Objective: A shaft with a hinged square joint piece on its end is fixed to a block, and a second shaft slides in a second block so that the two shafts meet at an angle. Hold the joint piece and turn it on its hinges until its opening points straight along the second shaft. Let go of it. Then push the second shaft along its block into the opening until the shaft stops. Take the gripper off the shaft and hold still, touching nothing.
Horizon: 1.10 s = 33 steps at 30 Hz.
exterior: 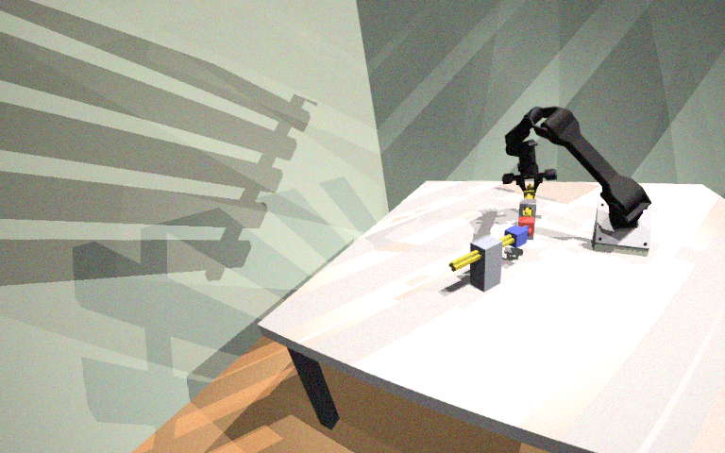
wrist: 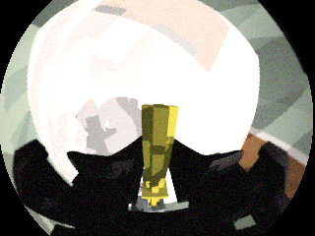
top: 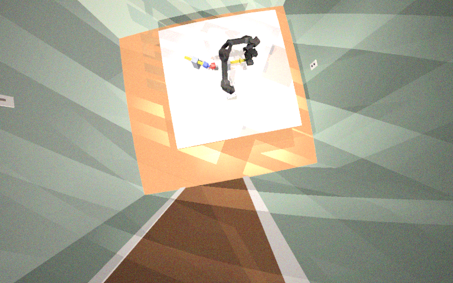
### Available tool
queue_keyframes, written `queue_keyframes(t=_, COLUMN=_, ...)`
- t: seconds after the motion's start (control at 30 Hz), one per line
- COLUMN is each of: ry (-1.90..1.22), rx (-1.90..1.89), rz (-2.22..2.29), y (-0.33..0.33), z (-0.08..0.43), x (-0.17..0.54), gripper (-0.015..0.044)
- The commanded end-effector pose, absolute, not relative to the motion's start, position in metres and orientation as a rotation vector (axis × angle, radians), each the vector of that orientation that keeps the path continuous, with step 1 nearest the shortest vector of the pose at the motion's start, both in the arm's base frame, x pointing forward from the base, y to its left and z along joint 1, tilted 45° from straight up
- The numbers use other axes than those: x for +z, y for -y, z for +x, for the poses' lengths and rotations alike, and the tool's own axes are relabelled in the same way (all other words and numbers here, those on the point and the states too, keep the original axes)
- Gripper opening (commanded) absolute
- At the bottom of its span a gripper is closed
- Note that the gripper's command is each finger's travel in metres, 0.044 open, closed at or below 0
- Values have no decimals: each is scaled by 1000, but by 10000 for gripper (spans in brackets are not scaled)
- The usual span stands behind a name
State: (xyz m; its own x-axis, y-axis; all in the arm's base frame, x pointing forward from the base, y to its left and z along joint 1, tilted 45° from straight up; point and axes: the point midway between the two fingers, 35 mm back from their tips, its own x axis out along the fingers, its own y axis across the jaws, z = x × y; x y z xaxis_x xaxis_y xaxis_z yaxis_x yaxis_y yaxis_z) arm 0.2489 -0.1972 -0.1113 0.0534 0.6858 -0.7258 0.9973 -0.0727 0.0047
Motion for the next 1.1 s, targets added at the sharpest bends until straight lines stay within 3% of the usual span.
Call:
queue_keyframes(t=0.0, ry=-1682, rx=-780, rz=1822, y=197, z=249, x=-112, gripper=82)
queue_keyframes(t=1.07, ry=-1683, rx=-776, rz=1815, y=197, z=249, x=-111, gripper=67)
